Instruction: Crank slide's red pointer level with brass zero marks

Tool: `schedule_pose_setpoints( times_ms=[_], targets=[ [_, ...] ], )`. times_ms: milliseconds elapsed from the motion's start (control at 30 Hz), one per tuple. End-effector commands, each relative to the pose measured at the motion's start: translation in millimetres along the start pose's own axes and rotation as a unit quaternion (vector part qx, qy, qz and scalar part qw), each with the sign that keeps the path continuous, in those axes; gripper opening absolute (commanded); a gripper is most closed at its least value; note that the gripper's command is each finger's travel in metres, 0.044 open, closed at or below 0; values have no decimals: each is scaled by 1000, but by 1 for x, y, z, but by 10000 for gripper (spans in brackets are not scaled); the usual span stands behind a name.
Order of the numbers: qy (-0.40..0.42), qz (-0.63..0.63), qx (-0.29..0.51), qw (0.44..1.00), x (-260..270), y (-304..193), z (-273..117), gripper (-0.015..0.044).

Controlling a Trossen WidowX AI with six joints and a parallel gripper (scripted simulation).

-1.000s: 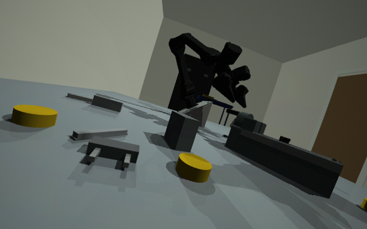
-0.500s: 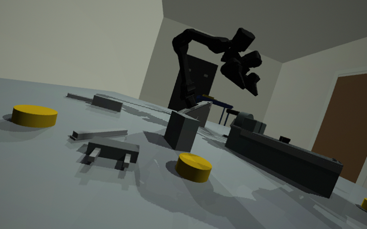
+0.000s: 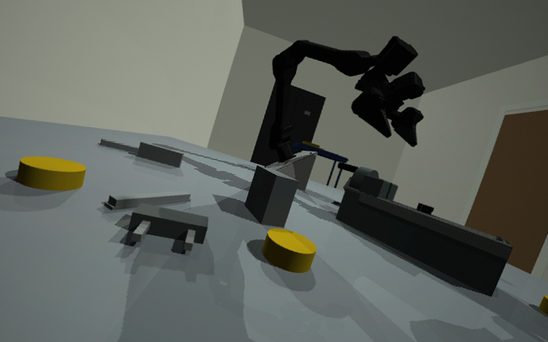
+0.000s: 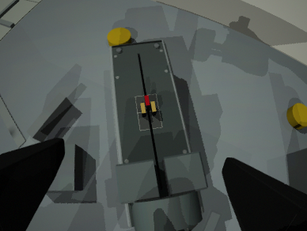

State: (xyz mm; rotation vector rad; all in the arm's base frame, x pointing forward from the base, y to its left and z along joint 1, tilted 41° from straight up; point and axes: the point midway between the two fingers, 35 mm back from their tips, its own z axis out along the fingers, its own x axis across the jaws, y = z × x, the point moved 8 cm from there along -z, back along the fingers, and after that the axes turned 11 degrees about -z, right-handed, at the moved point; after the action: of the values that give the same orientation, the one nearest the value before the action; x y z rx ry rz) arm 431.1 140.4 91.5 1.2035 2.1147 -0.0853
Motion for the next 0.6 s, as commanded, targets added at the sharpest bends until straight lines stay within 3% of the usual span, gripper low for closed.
schedule_pose_setpoints(
  times_ms=[0,200,567],
  targets=[
    [-12,24,7,1000,6,13,10,440],
    [-24,48,13,998,12,23,22,440],
    [-27,51,14,998,14,-7,61,440]
  ],
)
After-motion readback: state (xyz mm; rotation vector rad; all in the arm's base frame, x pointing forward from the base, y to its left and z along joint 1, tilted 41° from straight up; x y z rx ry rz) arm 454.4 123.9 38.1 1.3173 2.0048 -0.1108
